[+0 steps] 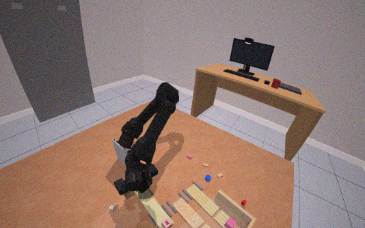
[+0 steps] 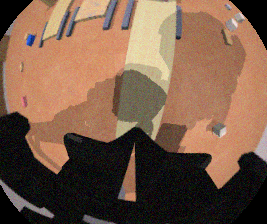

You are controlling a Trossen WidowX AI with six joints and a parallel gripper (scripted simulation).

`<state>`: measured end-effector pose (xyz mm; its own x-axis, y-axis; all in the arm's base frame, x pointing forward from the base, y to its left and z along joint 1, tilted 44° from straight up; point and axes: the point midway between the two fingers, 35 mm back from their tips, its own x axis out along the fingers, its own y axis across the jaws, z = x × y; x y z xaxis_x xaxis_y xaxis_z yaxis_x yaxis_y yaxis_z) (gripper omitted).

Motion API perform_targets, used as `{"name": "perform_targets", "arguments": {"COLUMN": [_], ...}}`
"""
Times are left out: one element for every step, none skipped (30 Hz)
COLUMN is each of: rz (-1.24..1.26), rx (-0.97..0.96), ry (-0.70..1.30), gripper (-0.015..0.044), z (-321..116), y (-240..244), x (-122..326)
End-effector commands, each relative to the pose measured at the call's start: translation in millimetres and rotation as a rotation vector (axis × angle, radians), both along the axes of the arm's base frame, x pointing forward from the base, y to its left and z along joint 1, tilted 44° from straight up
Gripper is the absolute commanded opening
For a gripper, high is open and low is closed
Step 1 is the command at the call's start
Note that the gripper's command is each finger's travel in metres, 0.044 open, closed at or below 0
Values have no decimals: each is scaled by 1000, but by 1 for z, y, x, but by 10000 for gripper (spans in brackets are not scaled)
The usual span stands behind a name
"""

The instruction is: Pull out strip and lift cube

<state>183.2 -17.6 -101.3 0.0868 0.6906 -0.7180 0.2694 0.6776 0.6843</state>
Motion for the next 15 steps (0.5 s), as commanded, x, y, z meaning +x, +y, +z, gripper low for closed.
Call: {"name": "perform_targets", "arguments": {"rz": [2,4,5,5,5,5,5,8,15,24,33,35,36,36,36], "rx": [-5,-3,-2,-2,-2,-2,-2,-3,-4,-5,-6,-6,-6,-6,-6], "ry": [2,5,6,6,6,6,6,4,-3,-13,-22,-24,-25,-25,-25], "gripper": [0,0,0,0,0,0,0,26,53,79,105,131,157,184,210], "z": [19,25,27,27,27,27,27,26,25,24,23,23,23,23,22], "y": [-22,-27,-28,-28,-28,-28,-28,-29,-29,-31,-32,-33,-34,-34,-36], "x": [1,0,0,0,0,0,0,2,6,13,19,22,24,26,29]}}
